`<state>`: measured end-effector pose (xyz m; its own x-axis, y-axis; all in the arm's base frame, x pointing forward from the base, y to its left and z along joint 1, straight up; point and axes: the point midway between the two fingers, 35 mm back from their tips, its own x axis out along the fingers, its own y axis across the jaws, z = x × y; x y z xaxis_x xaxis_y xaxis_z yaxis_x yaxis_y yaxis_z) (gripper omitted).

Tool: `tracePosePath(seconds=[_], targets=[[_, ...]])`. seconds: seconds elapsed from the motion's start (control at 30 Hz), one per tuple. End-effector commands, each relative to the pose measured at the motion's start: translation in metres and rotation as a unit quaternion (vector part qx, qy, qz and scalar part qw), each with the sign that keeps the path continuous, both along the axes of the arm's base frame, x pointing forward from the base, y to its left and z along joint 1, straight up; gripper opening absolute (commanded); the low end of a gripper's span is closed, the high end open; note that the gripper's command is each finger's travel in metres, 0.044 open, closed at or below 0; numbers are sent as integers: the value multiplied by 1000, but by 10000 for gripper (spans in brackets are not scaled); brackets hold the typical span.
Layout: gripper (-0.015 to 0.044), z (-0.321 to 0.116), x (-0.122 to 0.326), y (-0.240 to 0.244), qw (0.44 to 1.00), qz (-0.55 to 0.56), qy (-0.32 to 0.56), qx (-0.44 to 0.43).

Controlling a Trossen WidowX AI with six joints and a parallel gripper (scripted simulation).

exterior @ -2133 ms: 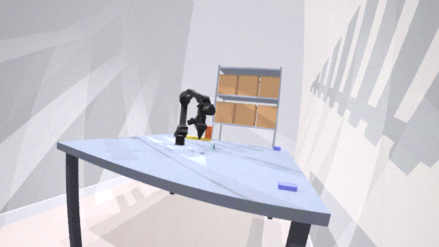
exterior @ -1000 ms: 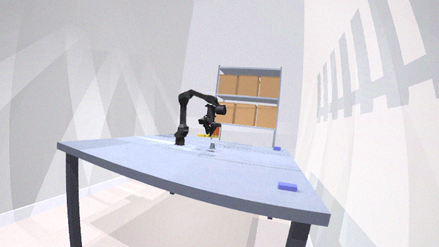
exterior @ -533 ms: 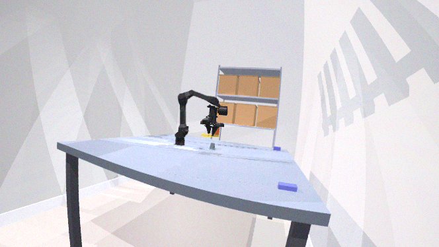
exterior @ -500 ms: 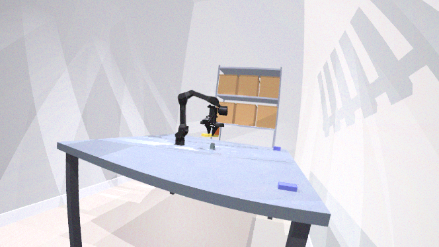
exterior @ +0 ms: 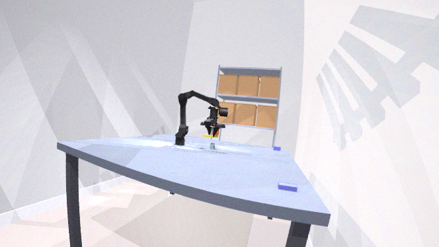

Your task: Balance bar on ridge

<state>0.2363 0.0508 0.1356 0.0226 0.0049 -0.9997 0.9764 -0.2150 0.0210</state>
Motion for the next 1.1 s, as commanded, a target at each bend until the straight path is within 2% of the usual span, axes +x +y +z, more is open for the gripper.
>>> tracePosePath(seconds=[0.0,0.57,1.07], targets=[[0,-6,0,1,1000,2,1,0],[0,-34,2,0,1000,6,1,0],[0,-35,2,0,1000,7,1,0]])
